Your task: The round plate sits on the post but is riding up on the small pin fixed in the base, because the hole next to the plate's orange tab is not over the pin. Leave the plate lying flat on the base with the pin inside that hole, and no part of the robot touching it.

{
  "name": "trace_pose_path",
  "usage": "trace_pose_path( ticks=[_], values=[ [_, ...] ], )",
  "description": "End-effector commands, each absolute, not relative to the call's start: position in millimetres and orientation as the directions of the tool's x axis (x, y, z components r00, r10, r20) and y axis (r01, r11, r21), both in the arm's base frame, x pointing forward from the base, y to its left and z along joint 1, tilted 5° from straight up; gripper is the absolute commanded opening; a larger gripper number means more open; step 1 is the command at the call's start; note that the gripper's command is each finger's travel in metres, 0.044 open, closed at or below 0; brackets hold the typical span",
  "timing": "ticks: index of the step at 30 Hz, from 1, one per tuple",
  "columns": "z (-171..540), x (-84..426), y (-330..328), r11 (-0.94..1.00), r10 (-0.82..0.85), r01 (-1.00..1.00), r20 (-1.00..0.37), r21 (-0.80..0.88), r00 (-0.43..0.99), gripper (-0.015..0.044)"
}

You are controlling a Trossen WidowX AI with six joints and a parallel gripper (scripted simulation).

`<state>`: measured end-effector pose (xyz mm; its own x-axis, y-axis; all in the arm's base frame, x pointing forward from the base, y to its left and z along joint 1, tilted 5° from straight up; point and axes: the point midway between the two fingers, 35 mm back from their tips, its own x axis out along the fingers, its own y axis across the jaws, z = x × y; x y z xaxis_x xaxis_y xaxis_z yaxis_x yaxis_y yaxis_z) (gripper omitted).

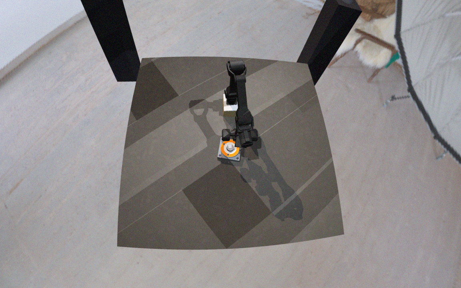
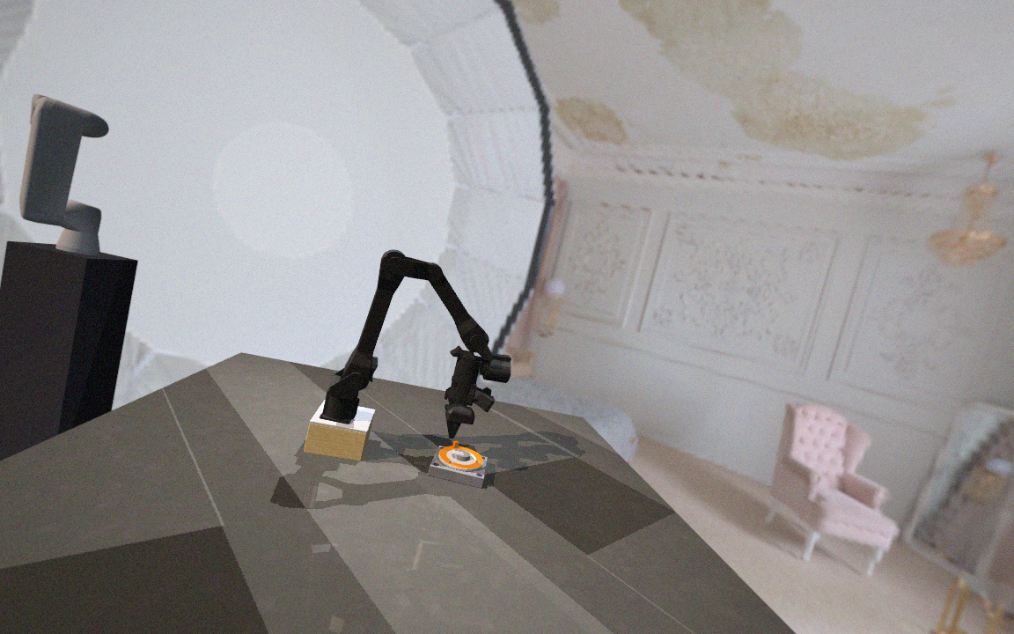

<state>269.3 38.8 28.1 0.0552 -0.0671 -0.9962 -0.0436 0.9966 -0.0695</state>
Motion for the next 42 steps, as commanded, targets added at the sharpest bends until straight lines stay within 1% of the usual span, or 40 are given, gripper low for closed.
trace_pose_path(
  ticks=[1,42],
  values=[
    [13.9,266.0,36.4,0.996,-0.074,-0.049,-0.996,-0.076,0.047,0.0],
    [15.2,292.5,48.8,0.996,-0.073,-0.049,-0.996,-0.075,0.049,0.0]
  ],
)
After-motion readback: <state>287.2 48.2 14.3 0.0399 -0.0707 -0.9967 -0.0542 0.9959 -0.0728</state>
